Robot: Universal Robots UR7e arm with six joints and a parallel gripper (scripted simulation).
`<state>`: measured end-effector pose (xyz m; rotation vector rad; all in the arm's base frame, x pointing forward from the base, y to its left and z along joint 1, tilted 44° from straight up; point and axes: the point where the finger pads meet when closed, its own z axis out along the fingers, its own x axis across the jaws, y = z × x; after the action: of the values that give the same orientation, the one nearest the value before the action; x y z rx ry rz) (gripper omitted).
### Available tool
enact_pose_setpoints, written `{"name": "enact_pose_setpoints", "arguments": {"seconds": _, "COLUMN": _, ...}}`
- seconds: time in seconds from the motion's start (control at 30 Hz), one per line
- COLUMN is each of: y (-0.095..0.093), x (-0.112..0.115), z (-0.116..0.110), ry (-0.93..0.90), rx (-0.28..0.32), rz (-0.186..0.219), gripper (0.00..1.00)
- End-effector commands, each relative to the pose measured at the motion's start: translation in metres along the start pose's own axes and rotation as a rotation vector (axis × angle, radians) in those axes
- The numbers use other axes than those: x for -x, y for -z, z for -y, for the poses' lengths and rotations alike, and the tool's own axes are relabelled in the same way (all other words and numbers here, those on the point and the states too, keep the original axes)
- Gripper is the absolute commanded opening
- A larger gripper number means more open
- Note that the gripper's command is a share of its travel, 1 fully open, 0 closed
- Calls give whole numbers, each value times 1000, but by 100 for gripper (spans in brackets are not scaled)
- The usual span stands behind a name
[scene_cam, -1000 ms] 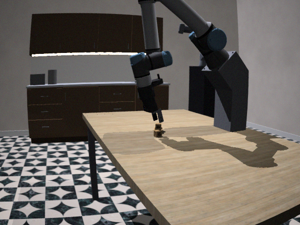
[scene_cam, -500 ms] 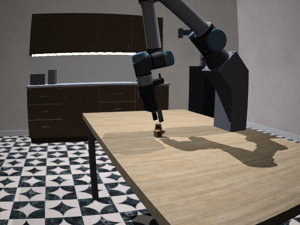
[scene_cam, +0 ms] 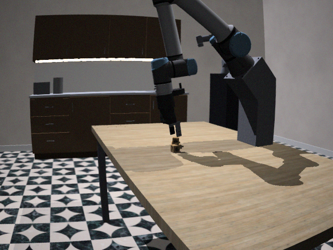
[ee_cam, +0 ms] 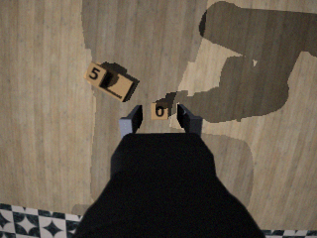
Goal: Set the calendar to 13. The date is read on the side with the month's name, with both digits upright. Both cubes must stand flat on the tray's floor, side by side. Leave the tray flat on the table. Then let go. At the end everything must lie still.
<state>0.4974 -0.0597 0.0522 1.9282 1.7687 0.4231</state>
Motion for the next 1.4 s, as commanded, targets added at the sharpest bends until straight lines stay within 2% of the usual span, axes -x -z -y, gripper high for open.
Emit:
{"name": "enact_pose_setpoints", "arguments": {"seconds": 0.0, "y": -1, "x": 0, "z": 0, "ry": -1, "rx": 53, "rz": -1, "gripper": 100}}
{"name": "enact_pose_setpoints", "arguments": {"seconds": 0.3, "y": 1, "x": 0, "z": 2, "ry": 1, "rx": 143, "rz": 0, "gripper": 100}}
{"name": "enact_pose_setpoints", "arguments": {"seconds": 0.6, "y": 4, "x": -1, "z": 2, "ry": 4, "rx": 181, "rz": 2, "gripper": 100}}
{"name": "enact_pose_setpoints", "arguments": {"seconds": 1.37, "y": 5, "x": -1, "z": 2, "ry": 4, "rx": 189, "rz": 2, "gripper": 100}}
